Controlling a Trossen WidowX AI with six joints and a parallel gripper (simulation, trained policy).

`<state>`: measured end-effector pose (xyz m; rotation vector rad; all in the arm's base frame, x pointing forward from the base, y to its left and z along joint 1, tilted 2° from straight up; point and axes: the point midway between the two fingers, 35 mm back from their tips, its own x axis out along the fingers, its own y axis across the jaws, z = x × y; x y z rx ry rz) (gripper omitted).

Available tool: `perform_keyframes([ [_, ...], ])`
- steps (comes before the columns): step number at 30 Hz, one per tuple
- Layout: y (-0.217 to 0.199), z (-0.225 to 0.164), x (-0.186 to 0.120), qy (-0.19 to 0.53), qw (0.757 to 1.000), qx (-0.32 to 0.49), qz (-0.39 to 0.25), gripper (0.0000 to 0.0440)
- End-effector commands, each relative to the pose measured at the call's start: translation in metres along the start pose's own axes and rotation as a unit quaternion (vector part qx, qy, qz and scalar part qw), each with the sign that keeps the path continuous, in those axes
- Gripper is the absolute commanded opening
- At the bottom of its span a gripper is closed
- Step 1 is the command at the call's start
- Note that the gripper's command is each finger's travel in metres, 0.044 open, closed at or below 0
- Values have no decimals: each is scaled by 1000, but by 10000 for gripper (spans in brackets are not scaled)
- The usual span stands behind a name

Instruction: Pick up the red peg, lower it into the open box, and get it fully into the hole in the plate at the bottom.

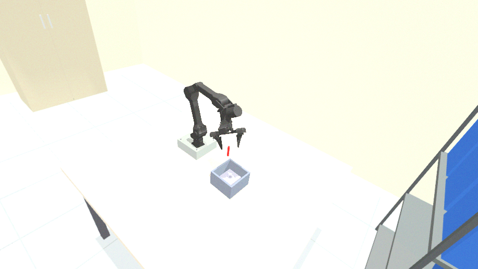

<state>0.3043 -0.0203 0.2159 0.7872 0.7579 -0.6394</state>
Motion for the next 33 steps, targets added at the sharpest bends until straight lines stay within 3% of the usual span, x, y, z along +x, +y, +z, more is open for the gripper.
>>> perform_keyframes([
  [1, -8, -28, -2, 31, 999, 4, -23, 440],
  [19, -62, -158, -14, 162, 973, -1, -163, 440],
  [33, -88, -221, 11, 196, 959, -12, -205, 440],
])
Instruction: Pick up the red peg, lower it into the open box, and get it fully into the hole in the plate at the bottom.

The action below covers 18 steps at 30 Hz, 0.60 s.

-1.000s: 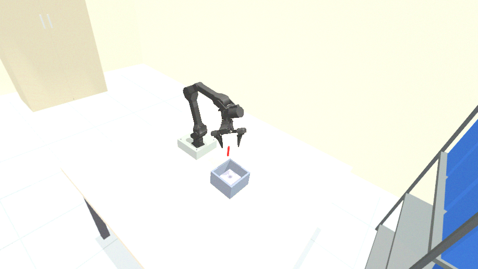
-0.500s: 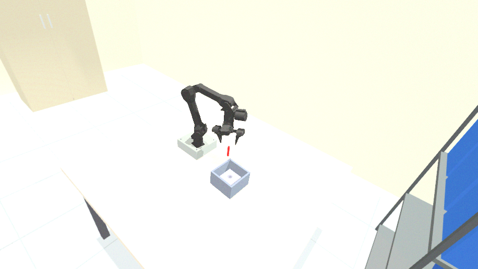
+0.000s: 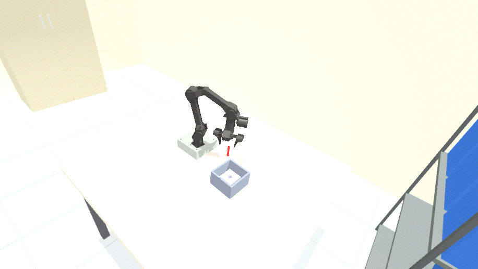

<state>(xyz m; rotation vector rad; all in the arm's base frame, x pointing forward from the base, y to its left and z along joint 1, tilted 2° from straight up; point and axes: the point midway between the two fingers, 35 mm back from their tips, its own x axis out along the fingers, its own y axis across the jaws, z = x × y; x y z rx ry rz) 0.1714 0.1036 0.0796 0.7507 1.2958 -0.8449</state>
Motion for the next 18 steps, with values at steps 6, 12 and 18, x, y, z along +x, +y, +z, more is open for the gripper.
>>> perform_keyframes([
  [6, 3, -18, 37, 15, 1000, -4, 6, 440],
  [12, 6, -29, 63, 26, 999, -4, 27, 440],
  [18, 6, -37, 80, 38, 999, 2, 36, 403],
])
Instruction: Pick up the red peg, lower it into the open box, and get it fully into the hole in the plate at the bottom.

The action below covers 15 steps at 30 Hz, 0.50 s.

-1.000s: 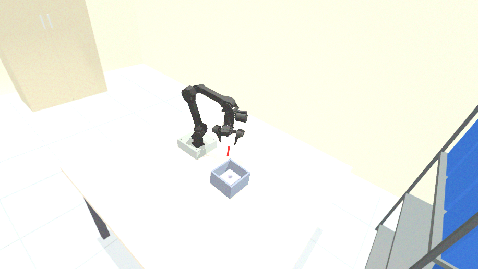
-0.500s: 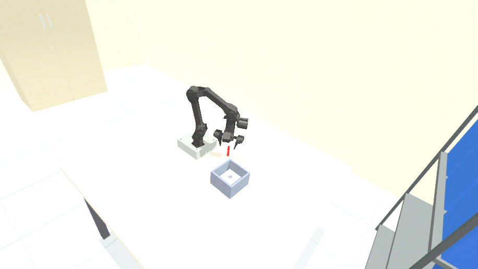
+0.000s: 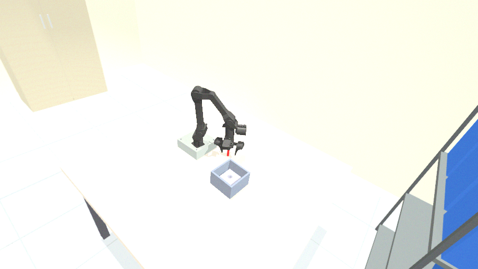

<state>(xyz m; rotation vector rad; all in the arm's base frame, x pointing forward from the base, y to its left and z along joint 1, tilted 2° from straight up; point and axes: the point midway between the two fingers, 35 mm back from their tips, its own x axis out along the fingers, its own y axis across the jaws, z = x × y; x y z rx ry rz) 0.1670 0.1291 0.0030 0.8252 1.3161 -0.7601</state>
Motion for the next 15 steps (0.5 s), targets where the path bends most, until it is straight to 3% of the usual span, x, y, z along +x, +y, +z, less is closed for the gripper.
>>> perform_keyframes([
  [1, -5, -4, 9, 8, 1000, 6, -5, 382],
  [15, -4, -10, 9, 56, 998, 0, -25, 21],
])
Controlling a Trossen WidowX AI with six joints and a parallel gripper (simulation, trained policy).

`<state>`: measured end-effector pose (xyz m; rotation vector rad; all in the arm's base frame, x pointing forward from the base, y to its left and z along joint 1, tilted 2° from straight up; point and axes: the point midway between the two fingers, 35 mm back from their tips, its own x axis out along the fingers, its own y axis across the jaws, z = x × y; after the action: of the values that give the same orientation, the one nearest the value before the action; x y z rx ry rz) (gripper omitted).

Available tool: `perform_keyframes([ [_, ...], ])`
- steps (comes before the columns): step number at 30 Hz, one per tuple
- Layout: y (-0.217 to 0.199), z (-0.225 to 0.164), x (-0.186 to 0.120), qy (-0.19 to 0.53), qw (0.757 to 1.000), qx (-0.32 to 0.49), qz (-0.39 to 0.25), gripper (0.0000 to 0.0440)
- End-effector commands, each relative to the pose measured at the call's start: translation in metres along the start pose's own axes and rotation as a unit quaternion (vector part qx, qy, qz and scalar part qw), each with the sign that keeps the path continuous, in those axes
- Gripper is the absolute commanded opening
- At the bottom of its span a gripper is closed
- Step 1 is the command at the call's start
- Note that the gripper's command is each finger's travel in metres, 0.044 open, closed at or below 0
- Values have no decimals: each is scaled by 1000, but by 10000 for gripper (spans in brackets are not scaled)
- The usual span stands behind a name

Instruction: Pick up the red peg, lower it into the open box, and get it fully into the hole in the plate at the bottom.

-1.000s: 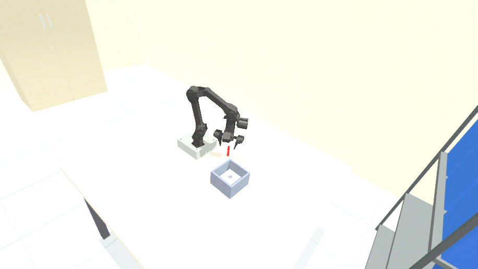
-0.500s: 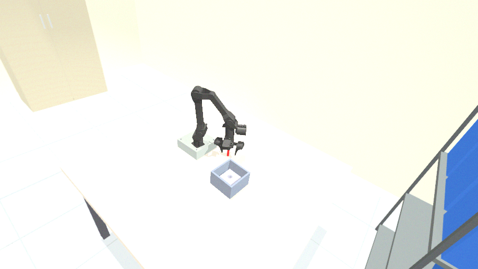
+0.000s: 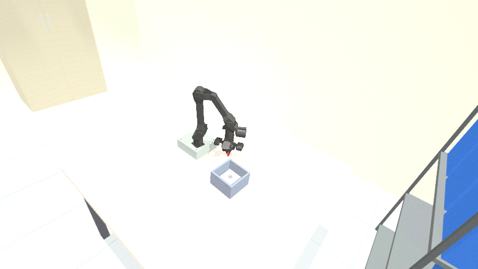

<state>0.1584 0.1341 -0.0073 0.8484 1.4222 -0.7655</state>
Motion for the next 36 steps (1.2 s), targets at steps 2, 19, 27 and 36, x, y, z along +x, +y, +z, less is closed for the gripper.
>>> perform_keyframes([
  [2, 5, 1, -4, 6, 1000, -7, 1, 0],
  [19, 42, 35, -66, -71, 993, -71, 54, 0],
  [27, 60, 60, -98, -102, 990, -74, 70, 0],
  [36, 72, 100, -117, -126, 988, -52, 73, 0],
])
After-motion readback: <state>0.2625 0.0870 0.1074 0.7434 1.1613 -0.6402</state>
